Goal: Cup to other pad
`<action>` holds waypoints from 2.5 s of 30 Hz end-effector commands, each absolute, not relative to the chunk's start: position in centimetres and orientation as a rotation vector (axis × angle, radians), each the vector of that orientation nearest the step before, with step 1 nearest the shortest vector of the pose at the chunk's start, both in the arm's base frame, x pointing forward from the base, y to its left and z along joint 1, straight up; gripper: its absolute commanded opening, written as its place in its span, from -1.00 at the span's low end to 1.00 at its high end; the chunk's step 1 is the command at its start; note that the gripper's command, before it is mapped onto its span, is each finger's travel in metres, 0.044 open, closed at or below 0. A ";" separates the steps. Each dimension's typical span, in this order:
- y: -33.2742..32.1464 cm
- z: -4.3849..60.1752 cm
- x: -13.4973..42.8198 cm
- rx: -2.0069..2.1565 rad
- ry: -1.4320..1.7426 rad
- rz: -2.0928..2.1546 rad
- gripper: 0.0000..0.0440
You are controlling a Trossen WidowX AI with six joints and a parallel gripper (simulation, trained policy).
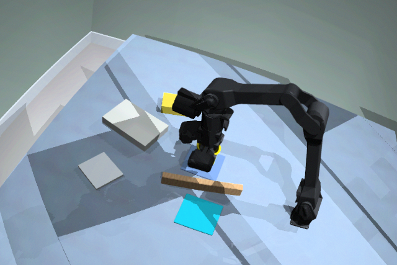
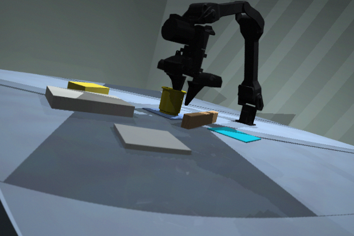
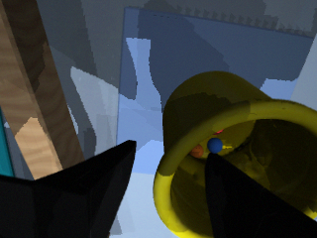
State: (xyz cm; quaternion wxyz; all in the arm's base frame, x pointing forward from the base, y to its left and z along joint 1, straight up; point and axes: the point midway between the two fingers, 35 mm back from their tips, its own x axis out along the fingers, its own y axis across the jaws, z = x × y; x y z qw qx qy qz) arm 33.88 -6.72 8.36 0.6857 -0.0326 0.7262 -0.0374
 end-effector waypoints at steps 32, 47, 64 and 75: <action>-4.3 12.1 33.3 -0.265 1.582 0.176 -0.97; 0.5 14.0 34.1 -0.324 1.496 0.228 -1.00; 7.2 13.9 33.9 -0.362 1.417 0.286 -1.00; 10.9 12.5 32.7 -0.373 1.389 0.313 -1.00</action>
